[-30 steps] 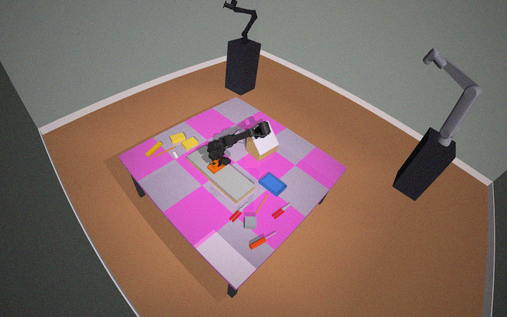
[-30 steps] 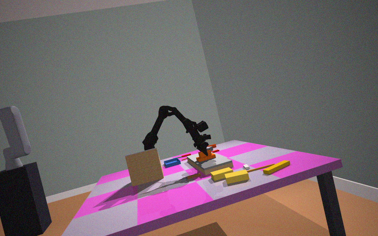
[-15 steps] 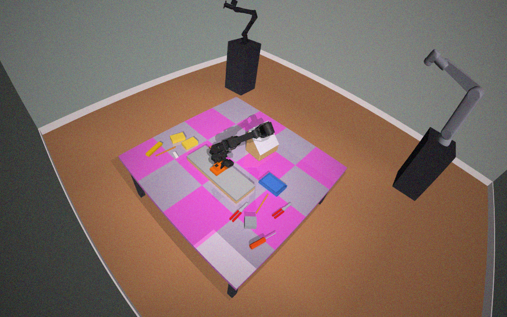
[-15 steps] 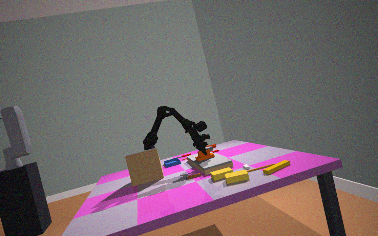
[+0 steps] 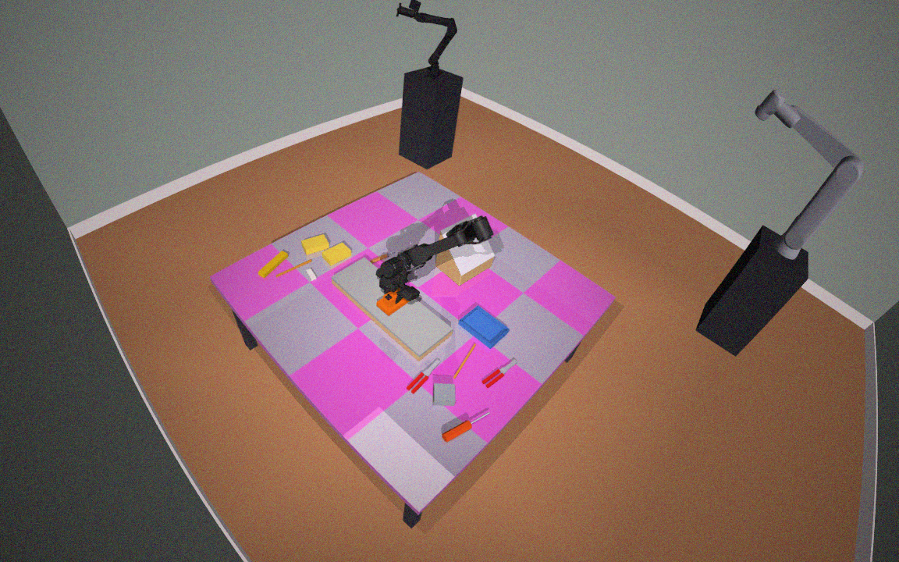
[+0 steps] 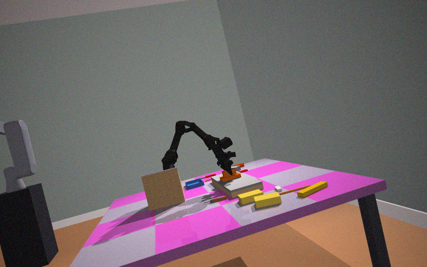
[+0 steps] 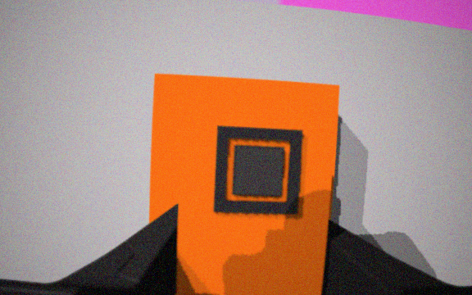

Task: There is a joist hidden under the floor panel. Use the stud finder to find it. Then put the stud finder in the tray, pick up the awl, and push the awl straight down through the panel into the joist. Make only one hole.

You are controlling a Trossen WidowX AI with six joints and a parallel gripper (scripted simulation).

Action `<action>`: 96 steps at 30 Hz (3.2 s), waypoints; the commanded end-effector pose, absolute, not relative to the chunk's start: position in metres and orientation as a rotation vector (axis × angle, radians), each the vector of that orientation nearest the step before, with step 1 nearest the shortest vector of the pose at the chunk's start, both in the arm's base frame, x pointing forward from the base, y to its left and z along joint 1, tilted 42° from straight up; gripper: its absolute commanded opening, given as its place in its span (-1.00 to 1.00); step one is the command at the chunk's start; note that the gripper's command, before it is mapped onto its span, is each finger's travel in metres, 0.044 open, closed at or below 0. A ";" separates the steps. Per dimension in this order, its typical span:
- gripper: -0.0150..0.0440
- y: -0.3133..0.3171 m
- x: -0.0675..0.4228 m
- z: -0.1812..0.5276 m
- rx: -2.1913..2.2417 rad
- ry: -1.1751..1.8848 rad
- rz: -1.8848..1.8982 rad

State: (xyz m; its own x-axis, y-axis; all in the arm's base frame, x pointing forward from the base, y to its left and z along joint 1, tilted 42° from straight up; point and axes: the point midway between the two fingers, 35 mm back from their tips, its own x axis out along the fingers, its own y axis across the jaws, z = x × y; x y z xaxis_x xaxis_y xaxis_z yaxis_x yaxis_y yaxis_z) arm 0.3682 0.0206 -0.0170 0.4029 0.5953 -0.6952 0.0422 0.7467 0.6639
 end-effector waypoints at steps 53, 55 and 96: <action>-0.49 0.095 0.372 0.049 0.671 1.117 0.387; -0.49 0.098 0.373 0.051 0.671 1.117 0.387; -0.49 0.151 0.376 0.100 0.673 1.115 0.390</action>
